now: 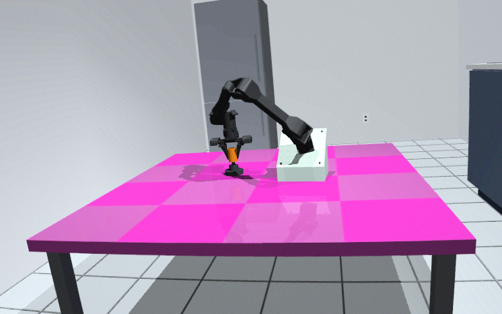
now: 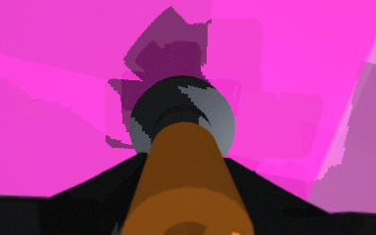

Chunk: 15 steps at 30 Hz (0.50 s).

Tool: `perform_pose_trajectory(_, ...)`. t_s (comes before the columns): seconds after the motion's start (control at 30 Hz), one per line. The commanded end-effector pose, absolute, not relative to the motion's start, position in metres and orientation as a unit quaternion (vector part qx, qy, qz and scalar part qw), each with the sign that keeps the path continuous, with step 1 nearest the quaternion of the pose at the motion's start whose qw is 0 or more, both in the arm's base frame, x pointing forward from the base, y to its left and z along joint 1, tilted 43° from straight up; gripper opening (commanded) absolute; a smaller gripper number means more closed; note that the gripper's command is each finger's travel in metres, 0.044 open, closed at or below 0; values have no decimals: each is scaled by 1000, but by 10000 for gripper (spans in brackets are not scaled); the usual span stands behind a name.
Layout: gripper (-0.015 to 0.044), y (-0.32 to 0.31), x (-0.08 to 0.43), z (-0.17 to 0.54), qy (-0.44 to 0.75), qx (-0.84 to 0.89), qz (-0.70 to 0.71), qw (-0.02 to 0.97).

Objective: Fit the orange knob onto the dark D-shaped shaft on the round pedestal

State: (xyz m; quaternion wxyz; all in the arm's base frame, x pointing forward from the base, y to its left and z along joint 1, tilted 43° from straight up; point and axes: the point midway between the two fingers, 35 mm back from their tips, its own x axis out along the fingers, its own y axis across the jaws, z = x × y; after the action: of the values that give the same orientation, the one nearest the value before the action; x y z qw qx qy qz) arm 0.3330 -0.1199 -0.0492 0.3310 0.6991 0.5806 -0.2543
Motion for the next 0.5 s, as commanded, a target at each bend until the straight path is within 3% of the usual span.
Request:
perform_pose_trajectory(0.0, 0, -119, 333, -49, 580, 700, -255, 329)
perform_pose_trajectory(0.47, 0, -123, 335, -46, 580, 700, -256, 329)
